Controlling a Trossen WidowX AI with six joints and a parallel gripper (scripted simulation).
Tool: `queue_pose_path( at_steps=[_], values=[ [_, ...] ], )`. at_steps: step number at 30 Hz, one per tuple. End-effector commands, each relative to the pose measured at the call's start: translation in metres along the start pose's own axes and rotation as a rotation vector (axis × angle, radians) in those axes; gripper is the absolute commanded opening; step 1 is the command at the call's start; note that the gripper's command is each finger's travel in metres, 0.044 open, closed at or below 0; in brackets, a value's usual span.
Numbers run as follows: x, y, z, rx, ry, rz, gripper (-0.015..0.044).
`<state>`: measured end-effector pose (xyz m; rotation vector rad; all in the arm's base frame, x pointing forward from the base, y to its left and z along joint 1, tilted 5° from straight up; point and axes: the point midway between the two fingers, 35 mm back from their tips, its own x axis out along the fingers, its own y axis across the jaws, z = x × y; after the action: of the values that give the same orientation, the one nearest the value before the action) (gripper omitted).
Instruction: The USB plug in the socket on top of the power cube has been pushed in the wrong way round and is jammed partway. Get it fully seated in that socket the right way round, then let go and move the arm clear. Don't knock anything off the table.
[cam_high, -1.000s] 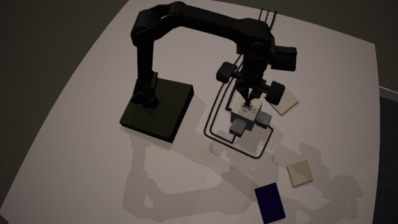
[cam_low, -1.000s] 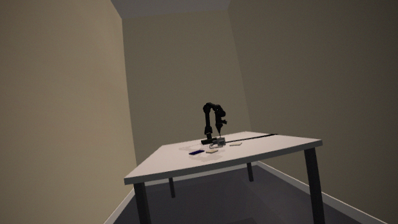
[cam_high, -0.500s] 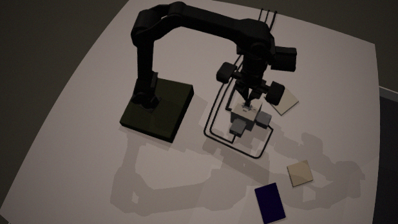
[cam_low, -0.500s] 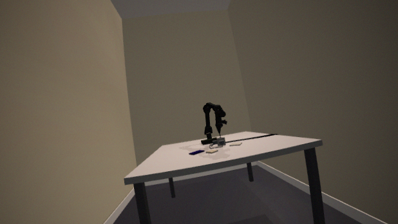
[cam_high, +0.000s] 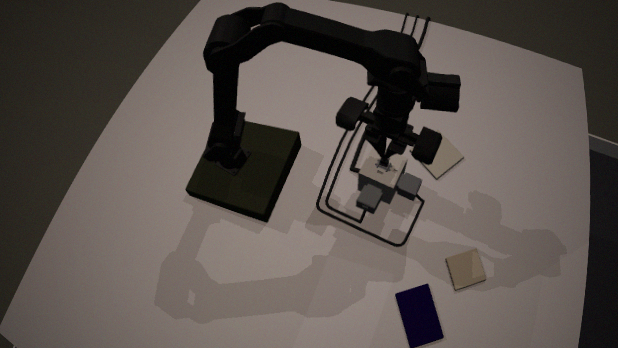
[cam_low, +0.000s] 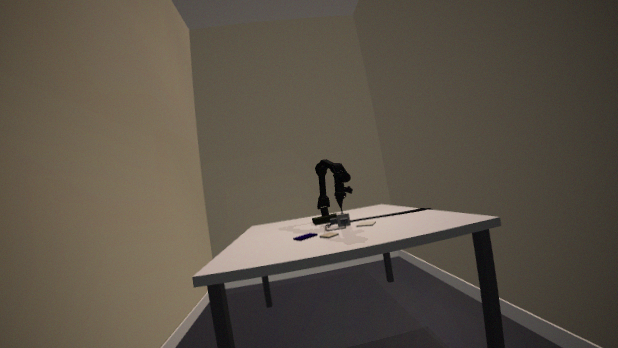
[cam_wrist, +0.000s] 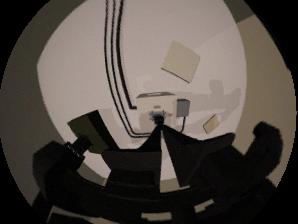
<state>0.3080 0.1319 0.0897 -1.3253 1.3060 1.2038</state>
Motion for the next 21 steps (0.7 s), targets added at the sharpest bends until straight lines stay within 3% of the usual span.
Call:
queue_pose_path(
  at_steps=[1, 21],
  values=[
    [0.0018, 0.0003, -0.0006, -0.003, 0.005, 0.001, 0.0],
    [0.0042, 0.0004, -0.0004, -0.003, 0.005, 0.001, 0.0]
  ],
)
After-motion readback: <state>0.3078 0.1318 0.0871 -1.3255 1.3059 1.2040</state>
